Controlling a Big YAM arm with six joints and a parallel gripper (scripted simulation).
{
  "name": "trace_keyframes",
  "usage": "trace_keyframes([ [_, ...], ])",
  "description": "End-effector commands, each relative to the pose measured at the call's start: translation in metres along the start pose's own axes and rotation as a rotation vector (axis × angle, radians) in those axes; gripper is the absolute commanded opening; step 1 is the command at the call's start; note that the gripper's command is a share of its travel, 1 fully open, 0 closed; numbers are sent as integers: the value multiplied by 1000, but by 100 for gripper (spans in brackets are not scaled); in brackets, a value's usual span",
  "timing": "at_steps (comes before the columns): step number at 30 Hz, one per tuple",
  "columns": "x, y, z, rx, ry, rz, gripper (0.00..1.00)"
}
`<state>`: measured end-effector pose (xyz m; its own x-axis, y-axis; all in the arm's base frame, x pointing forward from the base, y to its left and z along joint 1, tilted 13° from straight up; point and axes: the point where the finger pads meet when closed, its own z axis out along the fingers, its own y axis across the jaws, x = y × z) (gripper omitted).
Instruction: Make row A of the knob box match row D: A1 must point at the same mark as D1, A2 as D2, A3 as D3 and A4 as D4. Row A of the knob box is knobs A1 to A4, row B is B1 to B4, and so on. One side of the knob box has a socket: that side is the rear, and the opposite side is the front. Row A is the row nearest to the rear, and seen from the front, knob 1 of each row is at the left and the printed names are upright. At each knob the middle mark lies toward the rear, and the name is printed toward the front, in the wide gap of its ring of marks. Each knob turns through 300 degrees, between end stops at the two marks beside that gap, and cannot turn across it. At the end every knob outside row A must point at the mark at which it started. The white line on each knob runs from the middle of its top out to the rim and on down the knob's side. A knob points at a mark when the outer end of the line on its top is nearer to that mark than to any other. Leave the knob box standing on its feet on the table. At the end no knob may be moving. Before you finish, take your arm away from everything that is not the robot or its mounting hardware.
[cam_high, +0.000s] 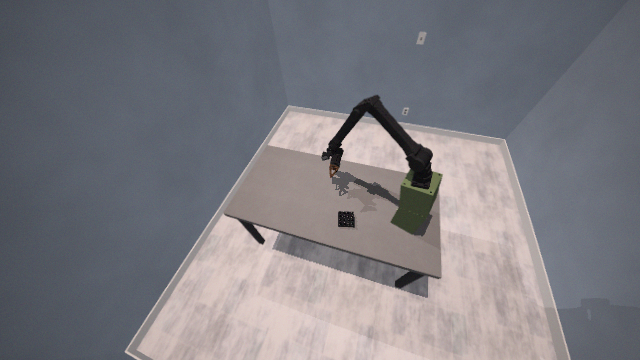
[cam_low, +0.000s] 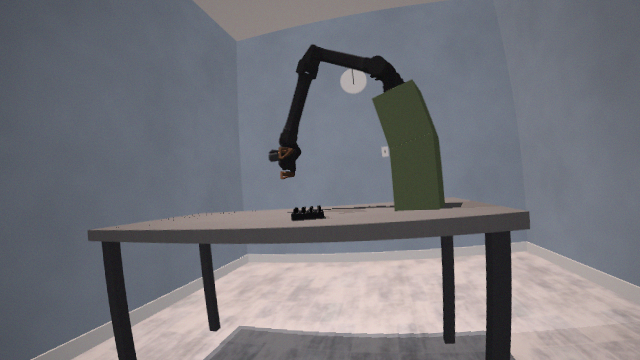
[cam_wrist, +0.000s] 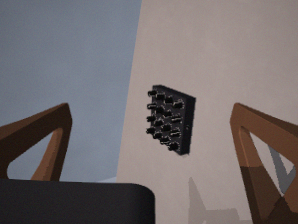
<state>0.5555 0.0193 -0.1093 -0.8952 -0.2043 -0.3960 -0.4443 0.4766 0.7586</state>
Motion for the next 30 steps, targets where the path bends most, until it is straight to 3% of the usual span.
trace_keyframes([
  [1,12,1,38,23,62,31,100],
  [2,17,1,47,41,88,32,100],
  [4,17,1,47,41,88,32,100],
  [5,31,0,71,94,153,32,100],
  [6,36,2,82,130,185,26,100],
  [11,69,-1,124,249,292,26,100],
  [18,115,-2,178,494,404,-2,100],
  [19,121,-1,184,534,412,-8,100],
  [21,121,-1,184,534,412,-8,100],
  [23,144,2,205,686,421,-36,100],
  [30,172,13,225,926,357,-93,100],
])
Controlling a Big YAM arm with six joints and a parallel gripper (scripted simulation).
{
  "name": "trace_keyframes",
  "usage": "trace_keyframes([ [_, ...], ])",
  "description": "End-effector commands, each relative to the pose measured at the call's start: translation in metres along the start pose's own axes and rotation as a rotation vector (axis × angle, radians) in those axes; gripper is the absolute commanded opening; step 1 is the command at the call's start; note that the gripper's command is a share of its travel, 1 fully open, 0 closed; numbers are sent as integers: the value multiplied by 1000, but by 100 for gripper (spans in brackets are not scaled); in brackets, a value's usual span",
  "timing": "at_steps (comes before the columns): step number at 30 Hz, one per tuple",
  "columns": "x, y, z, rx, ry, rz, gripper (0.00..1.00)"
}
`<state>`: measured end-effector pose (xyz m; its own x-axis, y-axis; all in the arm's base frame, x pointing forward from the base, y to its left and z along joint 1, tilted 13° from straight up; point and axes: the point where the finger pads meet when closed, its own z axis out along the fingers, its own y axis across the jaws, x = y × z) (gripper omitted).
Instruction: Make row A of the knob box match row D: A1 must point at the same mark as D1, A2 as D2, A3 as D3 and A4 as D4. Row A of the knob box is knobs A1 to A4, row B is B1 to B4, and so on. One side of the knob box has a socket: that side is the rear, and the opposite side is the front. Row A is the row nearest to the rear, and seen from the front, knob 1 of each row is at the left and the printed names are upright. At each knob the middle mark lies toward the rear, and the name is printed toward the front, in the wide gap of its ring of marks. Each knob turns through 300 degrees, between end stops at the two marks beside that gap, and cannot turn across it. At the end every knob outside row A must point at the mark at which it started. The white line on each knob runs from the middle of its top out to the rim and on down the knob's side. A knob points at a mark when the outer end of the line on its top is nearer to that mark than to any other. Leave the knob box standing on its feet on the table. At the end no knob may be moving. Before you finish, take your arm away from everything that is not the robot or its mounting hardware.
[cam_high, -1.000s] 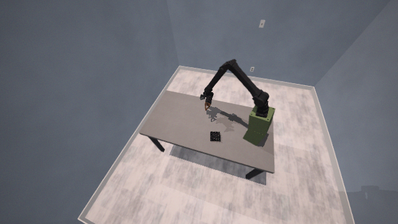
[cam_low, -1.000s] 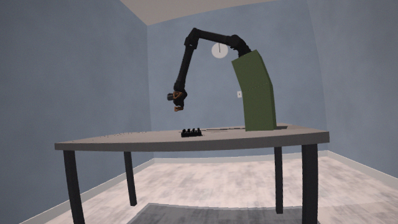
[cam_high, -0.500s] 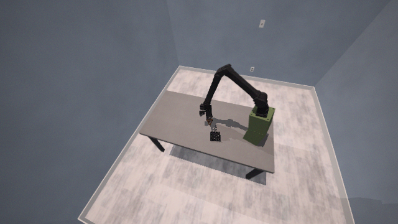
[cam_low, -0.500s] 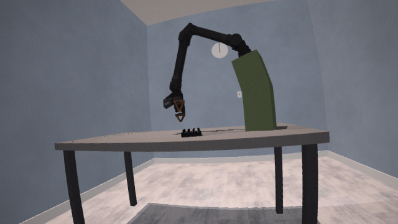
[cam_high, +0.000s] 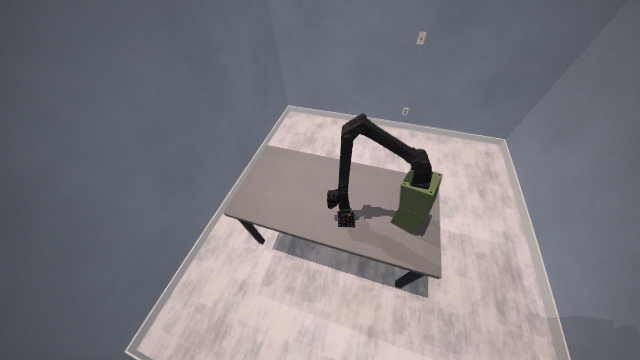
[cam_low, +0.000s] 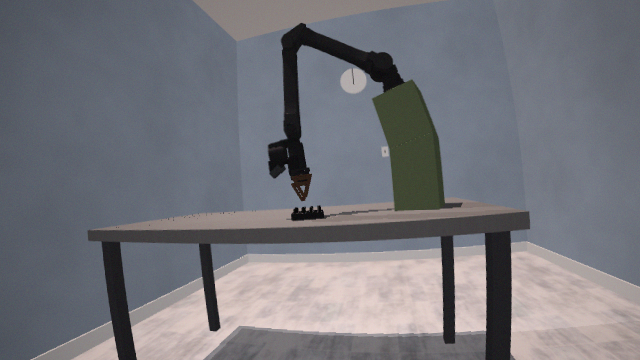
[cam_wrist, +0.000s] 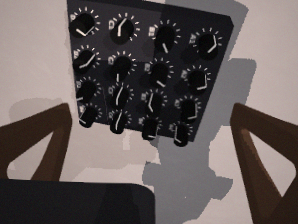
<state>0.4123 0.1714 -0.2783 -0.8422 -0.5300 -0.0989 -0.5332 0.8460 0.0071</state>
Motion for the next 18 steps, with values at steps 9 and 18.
trace_keyframes([
  [9,1,15,2,157,-105,138,100],
  [18,5,27,1,150,-93,111,100],
])
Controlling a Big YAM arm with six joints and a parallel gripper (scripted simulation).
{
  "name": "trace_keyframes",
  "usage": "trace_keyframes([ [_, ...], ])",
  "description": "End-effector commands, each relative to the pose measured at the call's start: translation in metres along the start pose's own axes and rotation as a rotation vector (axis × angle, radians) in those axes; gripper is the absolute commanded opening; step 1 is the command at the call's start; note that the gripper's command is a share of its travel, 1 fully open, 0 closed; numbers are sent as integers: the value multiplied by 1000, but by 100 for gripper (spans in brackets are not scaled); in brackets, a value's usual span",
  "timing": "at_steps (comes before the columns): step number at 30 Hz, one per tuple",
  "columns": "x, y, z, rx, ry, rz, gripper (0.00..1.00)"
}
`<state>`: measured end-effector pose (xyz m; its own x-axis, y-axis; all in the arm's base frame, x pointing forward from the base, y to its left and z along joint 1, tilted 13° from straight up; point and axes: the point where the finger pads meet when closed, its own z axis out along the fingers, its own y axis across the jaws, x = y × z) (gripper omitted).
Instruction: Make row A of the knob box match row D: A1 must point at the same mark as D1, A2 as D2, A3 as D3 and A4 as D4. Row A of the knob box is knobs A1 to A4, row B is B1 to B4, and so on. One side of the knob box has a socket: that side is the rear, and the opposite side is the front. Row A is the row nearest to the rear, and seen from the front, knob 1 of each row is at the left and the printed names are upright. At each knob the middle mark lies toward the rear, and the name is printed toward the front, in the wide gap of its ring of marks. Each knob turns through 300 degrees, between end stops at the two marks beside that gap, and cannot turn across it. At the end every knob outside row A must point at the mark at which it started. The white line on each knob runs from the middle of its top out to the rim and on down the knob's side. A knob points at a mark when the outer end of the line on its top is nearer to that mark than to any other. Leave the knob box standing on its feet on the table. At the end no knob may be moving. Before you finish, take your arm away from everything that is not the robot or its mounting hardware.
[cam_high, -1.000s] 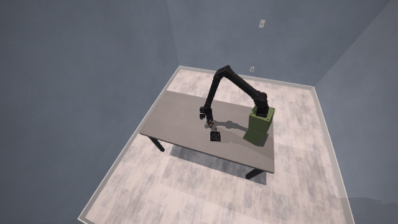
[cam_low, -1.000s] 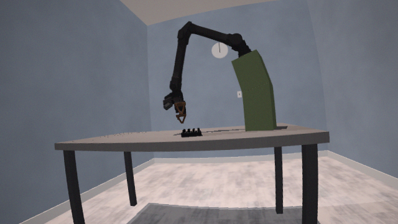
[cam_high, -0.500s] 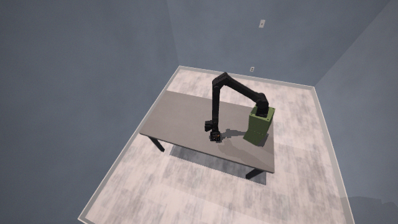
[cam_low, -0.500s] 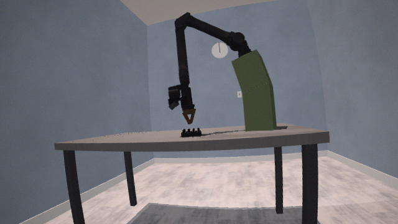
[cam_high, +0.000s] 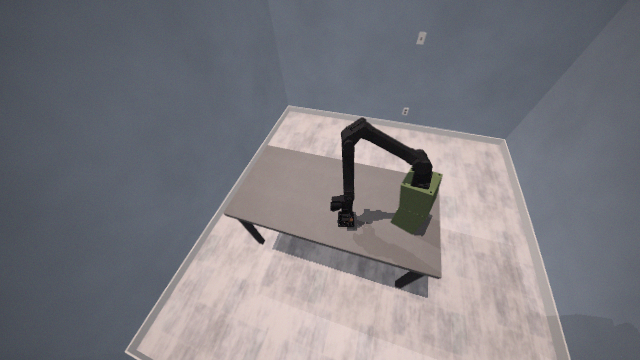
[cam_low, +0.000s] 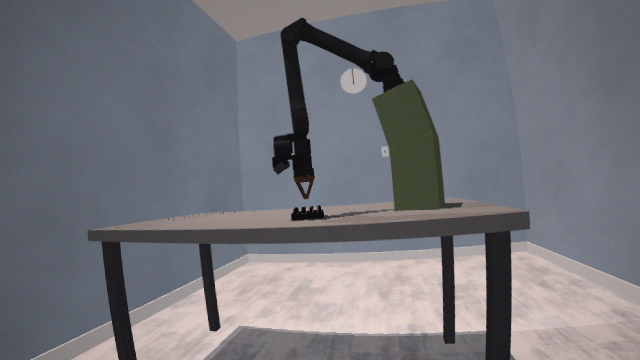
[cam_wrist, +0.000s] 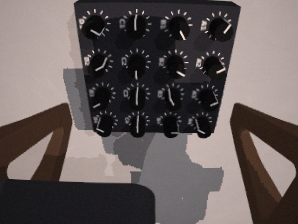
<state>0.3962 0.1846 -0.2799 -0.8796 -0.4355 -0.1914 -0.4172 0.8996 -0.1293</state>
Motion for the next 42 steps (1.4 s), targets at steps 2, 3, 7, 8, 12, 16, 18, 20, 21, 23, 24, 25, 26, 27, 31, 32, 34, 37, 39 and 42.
trace_keyframes([
  [2,-1,1,0,-1,-3,19,100],
  [3,-1,-1,0,0,-3,23,100],
  [7,-1,-1,0,0,-3,22,100],
  [8,-1,-1,0,0,-3,22,100],
  [12,-1,-1,0,0,-3,22,100],
  [16,-1,-1,0,0,-3,22,100],
  [18,-1,-1,0,0,-3,22,100],
  [20,-1,-1,0,0,-3,22,100],
  [21,-1,-1,0,0,-3,22,100],
  [23,-1,-1,0,0,-3,22,100],
  [24,-1,-1,0,0,-3,22,100],
  [25,-1,-1,0,0,-3,22,100],
  [26,-1,-1,0,0,-3,22,100],
  [27,-1,-1,0,0,-3,22,100],
  [31,-1,-1,0,0,-3,22,100],
  [32,-1,-1,0,0,-3,22,100],
  [34,-1,-1,0,0,-3,22,100],
  [37,-1,-1,0,0,-3,22,100],
  [39,-1,-1,0,0,-3,22,100],
  [42,-1,-1,0,0,-3,22,100],
])
